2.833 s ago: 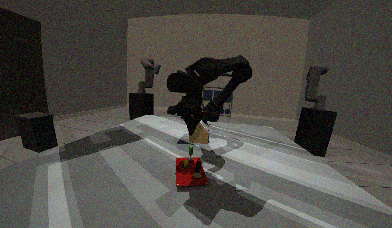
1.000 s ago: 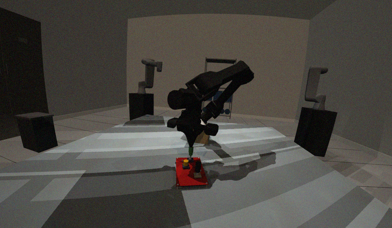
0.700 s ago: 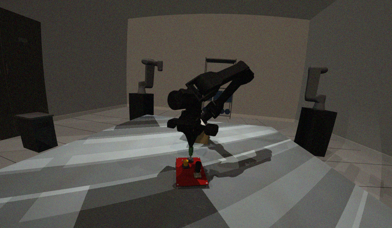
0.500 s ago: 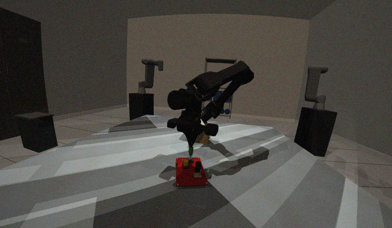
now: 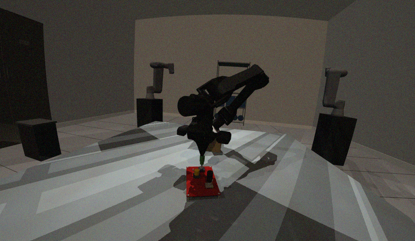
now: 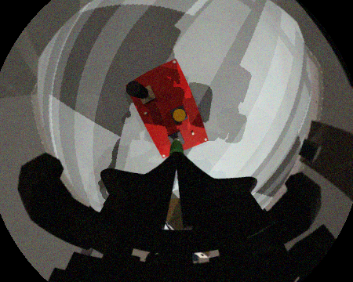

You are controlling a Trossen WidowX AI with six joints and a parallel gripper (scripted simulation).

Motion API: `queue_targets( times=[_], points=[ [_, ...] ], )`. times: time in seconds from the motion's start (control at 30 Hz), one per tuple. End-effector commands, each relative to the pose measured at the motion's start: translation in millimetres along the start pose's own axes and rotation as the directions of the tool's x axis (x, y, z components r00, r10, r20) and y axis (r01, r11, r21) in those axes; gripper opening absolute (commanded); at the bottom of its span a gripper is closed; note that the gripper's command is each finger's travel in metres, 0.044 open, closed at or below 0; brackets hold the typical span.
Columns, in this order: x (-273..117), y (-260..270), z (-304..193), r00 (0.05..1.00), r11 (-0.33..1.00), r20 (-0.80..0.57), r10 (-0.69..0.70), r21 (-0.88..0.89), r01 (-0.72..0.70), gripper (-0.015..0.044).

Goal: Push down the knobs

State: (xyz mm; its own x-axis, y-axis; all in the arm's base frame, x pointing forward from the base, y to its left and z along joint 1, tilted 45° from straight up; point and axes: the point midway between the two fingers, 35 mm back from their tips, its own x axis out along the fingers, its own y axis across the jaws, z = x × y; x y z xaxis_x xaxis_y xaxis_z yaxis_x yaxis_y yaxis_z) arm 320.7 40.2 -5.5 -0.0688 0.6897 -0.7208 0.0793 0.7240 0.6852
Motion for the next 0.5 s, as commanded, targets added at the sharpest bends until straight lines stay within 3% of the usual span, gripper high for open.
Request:
queue_targets(
  times=[0.0,0.47],
  points=[
    [3.7,1.3,0.2,1.000,1.000,-0.002,0.004,0.000,-0.004,0.0000],
    [9.3,1.3,0.2,1.000,1.000,-0.002,0.004,0.000,-0.004,0.0000]
  ],
)
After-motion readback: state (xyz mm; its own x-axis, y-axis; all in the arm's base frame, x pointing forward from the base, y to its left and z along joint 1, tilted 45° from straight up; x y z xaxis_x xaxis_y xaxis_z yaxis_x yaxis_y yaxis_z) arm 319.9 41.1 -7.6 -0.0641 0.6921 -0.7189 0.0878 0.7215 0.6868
